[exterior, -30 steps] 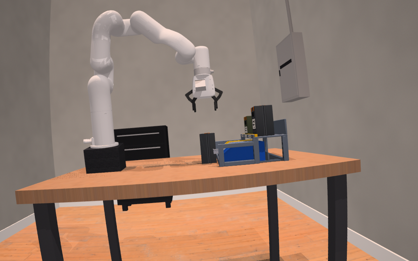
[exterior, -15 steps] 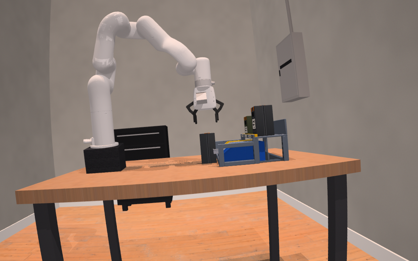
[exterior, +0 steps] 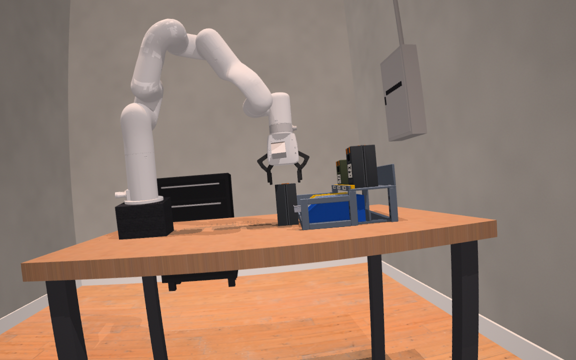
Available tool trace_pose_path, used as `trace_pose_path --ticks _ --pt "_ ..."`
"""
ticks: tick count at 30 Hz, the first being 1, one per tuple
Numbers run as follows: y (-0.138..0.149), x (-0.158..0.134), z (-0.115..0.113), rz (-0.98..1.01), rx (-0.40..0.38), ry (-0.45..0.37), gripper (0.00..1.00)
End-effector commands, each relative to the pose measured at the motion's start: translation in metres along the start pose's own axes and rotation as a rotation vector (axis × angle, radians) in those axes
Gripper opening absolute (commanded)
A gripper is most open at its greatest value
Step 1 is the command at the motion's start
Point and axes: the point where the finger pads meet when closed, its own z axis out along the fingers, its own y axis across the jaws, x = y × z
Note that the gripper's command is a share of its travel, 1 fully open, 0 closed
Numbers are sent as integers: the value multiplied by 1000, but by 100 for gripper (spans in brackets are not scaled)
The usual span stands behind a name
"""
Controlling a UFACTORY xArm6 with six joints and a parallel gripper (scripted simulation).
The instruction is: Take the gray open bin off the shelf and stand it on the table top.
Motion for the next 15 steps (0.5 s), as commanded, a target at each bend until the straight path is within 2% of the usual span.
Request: trace_pose_path --ticks 1,8,15 --pt "-1 0 -1 0 4 0 100" --pt "-1 0 -10 0 3 0 100" --pt "-1 0 -10 0 3 0 100"
